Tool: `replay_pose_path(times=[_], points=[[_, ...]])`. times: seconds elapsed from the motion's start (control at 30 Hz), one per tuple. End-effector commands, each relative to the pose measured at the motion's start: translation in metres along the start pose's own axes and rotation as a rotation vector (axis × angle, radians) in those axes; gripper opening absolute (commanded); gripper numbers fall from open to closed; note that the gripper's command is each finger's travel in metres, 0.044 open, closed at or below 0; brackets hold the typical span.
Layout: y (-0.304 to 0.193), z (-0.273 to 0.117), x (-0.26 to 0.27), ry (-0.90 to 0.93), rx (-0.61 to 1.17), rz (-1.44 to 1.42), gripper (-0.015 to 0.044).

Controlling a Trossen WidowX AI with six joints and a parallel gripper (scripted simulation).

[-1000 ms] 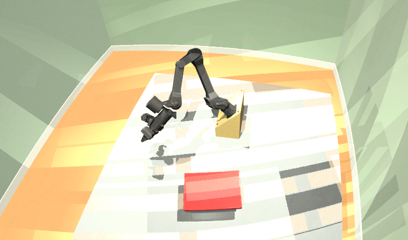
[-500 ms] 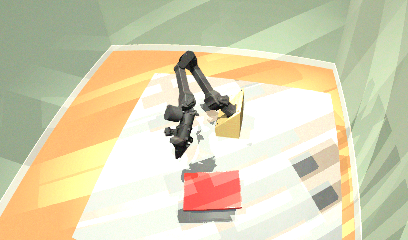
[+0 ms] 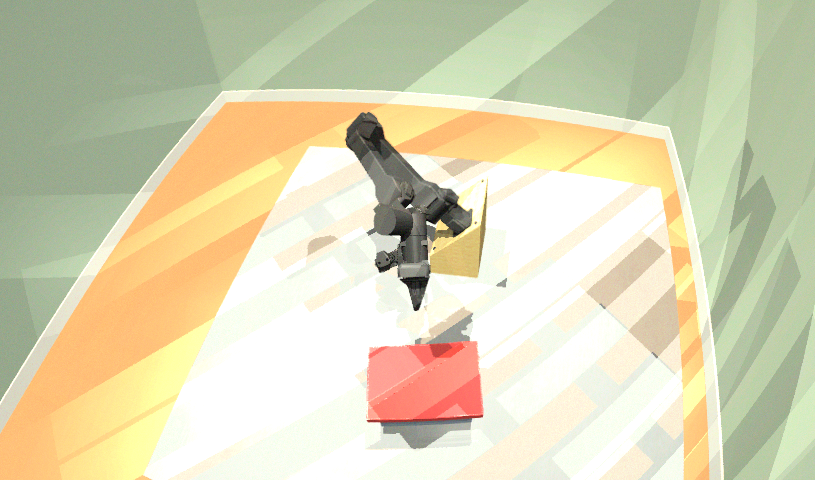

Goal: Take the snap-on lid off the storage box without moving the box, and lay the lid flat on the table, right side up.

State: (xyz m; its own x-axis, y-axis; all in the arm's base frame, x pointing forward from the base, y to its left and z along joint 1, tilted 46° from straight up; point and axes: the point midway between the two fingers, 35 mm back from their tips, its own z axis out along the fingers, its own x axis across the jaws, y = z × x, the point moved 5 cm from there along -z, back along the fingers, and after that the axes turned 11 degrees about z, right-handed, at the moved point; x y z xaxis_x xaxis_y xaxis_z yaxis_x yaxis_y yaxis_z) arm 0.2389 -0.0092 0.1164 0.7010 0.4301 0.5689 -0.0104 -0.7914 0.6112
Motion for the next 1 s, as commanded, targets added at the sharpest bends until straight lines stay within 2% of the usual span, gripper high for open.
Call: replay_pose_path(times=[0.0, 0.2, 0.43, 0.97], points=[[-0.004, -0.001, -0.003, -0.006, 0.008, -0.005, 0.0235], [-0.005, 0.000, -0.004, -0.009, 0.010, -0.007, 0.0235], [0.004, 0.039, -0.051, -0.008, 0.008, -0.009, 0.0235], [0.005, 0.052, -0.049, -0.008, 0.008, -0.009, 0.0235]])
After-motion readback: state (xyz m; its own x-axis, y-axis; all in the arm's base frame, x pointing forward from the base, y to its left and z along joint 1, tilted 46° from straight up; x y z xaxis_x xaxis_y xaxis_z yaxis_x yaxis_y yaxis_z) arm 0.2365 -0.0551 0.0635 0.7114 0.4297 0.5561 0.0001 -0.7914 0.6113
